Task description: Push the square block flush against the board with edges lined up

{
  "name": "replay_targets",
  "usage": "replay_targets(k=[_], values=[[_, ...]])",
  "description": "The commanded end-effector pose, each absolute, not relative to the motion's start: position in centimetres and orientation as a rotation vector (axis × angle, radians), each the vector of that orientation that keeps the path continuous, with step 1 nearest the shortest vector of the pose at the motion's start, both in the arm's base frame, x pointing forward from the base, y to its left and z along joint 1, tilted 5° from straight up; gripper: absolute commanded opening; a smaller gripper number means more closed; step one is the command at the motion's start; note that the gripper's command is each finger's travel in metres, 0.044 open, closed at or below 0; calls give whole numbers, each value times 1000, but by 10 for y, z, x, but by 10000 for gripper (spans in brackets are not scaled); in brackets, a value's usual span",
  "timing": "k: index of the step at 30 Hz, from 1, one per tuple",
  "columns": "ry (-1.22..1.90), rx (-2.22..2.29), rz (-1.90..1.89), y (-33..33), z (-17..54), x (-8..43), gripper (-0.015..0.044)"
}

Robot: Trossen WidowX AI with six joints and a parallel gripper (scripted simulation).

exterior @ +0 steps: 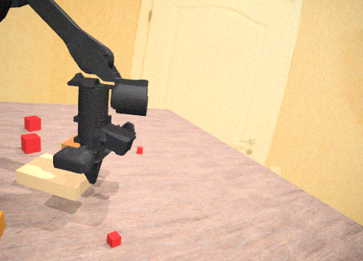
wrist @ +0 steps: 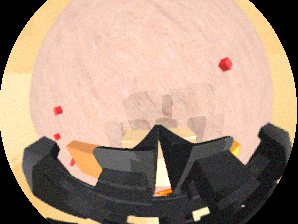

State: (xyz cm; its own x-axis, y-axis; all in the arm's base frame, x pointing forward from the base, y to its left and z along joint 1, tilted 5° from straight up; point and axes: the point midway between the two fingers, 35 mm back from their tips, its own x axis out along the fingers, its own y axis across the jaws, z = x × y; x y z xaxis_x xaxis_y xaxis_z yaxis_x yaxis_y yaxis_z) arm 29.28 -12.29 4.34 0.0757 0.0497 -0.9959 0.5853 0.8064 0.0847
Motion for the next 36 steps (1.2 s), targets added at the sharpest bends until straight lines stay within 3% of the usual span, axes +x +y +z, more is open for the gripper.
replay_targets(k=[1,36], values=[[1493,557,-434,-118,36,284,0],[1489,555,-435,-145,37,324,0]])
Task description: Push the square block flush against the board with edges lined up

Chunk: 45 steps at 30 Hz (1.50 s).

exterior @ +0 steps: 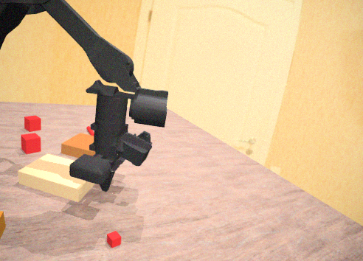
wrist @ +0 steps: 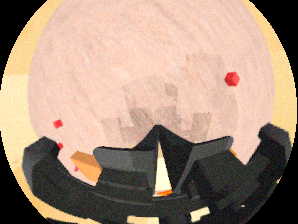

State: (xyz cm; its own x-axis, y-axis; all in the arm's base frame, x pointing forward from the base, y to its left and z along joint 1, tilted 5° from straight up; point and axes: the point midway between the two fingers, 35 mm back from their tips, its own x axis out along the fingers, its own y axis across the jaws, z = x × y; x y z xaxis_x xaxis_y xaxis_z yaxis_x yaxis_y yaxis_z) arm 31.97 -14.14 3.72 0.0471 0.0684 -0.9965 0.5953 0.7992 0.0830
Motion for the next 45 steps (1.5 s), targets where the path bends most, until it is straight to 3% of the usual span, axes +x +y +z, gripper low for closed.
replay_targets(k=[1,16,23,28,45], values=[[1489,555,-435,-146,37,325,0],[1489,555,-435,-150,92,325,0],[1477,559,-436,-141,88,312,0],[1493,541,-421,-138,36,314,0],[1494,542,-420,-130,37,303,0]])
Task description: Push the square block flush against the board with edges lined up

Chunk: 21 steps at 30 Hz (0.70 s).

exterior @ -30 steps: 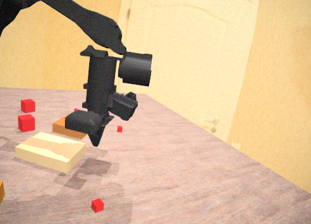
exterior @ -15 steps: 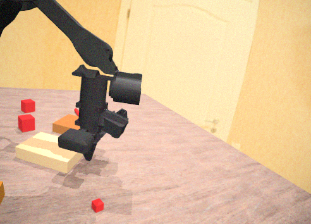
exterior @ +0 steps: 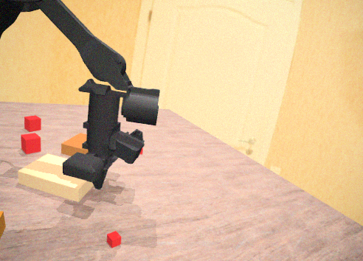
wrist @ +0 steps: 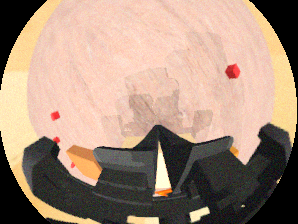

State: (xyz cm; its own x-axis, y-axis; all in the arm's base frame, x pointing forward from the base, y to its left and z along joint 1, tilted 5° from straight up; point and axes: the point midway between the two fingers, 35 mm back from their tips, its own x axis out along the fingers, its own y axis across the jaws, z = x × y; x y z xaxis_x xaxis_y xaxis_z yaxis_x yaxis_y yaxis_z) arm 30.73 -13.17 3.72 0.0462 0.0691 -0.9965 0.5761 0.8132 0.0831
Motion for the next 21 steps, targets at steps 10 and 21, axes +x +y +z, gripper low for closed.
replay_targets(k=[10,21], values=[[1495,542,-420,-123,37,293,0],[1494,542,-420,-124,37,295,0]])
